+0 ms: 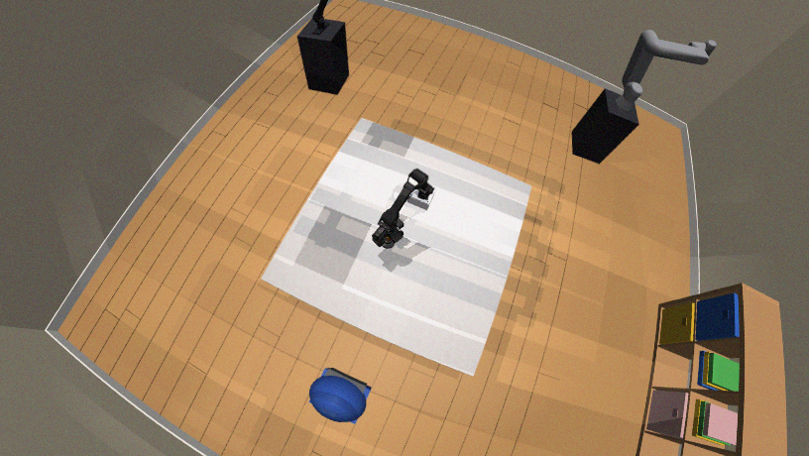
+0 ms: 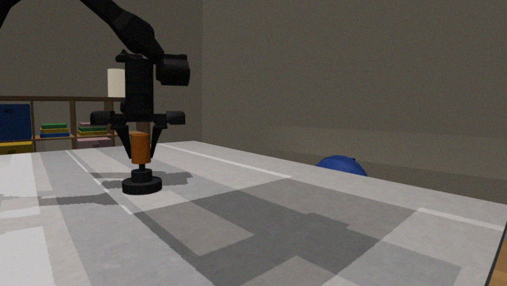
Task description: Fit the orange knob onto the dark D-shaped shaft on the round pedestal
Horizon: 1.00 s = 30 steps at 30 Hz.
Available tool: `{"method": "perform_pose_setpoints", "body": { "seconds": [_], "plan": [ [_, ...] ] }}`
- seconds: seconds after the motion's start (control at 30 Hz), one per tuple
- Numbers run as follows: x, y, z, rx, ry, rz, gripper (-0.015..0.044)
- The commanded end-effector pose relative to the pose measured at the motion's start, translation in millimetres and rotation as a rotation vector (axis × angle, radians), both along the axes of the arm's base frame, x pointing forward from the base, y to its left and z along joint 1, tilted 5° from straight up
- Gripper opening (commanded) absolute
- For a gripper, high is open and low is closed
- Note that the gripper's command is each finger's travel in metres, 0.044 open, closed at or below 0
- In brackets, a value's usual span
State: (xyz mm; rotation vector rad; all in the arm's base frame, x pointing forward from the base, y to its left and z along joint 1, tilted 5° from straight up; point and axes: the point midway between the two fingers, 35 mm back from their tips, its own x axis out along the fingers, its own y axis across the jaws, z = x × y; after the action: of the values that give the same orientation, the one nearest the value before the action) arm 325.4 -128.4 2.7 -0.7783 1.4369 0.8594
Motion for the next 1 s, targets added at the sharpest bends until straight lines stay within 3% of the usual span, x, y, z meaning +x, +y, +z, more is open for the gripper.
{"method": "perform_pose_setpoints", "body": {
  "seconds": [0.0,0.5,0.73,0.97],
  "plan": [
    [0.4,0.1,-0.6,0.0,-0.001,0.005,0.0],
    [1.5,-0.4,4.3,0.0,-0.001,0.005,0.0],
    [1.5,-0.7,2.6,0.009,-0.007,0.203,0.0],
    [-0.1,0.1,0.9,0.009,-0.007,0.214,0.0]
  ]
}}
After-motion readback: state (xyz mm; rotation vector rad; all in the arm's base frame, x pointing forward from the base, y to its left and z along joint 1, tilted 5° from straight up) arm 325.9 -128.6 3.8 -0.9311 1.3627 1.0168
